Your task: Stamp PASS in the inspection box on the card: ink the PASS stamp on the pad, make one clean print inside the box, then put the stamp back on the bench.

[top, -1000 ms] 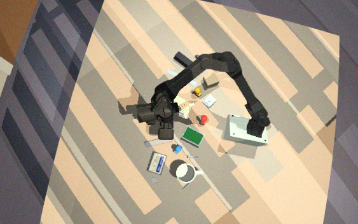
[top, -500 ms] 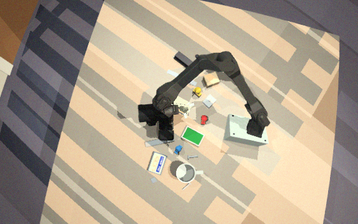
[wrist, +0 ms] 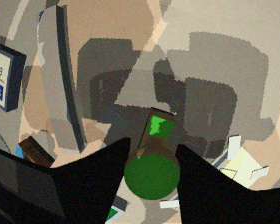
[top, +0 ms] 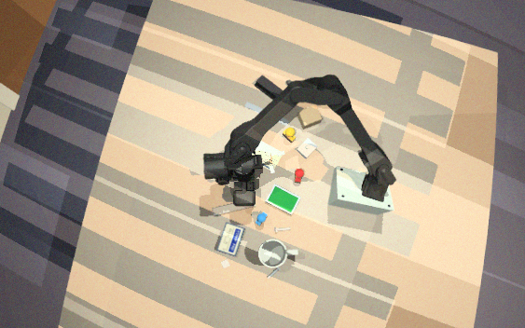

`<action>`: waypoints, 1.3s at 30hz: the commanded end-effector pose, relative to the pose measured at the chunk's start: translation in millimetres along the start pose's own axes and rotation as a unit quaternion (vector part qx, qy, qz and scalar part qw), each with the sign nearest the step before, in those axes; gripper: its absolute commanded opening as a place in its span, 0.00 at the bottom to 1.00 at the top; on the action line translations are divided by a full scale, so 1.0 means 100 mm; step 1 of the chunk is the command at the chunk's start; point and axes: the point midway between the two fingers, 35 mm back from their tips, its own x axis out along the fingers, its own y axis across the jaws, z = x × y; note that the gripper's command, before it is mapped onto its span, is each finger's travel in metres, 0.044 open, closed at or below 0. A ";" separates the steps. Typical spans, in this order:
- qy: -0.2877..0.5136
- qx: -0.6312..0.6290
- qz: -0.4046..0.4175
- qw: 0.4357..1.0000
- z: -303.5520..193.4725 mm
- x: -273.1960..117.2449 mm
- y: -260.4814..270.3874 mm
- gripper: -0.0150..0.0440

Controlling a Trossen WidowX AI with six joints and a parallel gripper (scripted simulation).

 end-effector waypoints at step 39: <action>0.000 -0.006 -0.002 1.000 0.01 -1.17 0.02 0.71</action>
